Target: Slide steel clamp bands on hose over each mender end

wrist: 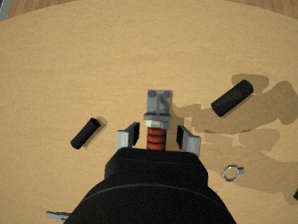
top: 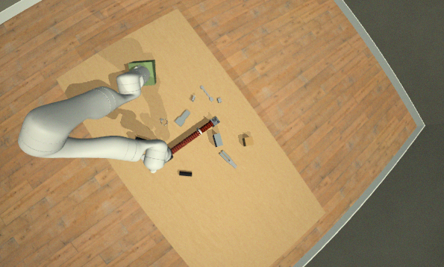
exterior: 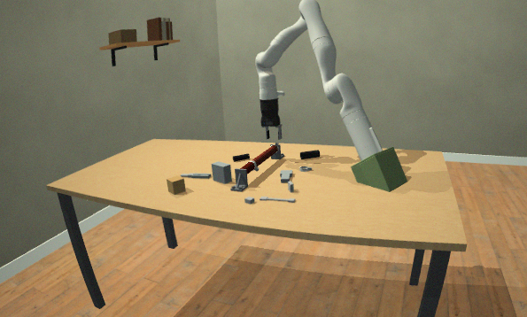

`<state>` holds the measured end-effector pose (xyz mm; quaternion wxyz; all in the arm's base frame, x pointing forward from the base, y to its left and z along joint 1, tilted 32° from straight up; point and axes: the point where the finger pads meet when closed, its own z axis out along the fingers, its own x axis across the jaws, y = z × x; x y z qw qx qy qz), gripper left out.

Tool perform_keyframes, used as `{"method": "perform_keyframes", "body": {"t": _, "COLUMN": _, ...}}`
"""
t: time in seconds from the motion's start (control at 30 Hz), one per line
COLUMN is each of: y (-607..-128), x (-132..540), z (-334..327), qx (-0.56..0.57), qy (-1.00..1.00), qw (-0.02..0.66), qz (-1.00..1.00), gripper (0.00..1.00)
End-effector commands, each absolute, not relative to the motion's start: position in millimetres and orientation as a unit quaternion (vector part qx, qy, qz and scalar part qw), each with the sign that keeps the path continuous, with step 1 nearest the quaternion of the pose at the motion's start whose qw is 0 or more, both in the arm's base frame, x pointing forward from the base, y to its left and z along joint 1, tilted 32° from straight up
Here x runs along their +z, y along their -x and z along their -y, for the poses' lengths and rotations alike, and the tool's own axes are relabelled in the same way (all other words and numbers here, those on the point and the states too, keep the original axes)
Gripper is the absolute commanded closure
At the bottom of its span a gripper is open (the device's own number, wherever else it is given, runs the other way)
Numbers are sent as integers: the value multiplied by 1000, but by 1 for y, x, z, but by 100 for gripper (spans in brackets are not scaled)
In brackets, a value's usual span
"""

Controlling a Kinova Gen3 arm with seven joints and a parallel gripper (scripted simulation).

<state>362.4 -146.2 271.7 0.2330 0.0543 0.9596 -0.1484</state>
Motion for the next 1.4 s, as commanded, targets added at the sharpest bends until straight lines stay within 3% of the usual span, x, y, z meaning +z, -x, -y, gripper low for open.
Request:
{"method": "perform_keyframes", "body": {"t": 0.0, "y": -370, "x": 265, "z": 147, "qx": -152, "qy": -45, "qw": 233, "qz": -960, "gripper": 0}}
{"method": "perform_keyframes", "body": {"t": 1.37, "y": -373, "x": 263, "z": 142, "qx": -151, "qy": -45, "qw": 235, "qz": -959, "gripper": 0}}
